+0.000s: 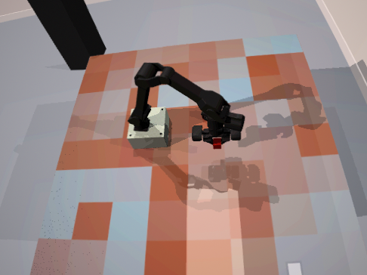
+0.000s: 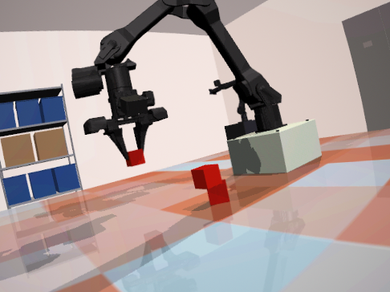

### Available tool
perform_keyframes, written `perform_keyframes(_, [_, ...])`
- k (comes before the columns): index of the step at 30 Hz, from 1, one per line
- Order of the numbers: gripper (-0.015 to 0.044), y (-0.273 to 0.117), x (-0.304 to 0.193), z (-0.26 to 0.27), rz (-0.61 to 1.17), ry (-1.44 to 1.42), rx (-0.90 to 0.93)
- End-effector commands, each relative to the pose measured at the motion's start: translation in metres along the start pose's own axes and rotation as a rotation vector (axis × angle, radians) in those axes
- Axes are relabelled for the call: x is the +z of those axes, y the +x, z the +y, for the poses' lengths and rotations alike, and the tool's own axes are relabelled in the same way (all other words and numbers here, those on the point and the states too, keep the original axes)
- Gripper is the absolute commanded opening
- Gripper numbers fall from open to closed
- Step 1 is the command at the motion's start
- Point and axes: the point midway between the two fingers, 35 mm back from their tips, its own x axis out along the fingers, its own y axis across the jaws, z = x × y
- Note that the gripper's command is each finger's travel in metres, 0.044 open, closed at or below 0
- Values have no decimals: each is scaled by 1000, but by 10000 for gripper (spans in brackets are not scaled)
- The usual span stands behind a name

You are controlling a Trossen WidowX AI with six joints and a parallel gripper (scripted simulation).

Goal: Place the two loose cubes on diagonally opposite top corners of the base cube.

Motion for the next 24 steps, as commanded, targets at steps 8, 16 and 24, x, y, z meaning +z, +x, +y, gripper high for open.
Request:
perform_keyframes(8, [105,-28,2,2,0,0,-10])
perform_keyframes(16, [105,-26,25,5,-1,129,1])
perform_keyframes(24, [105,-24,50,10,0,270,12])
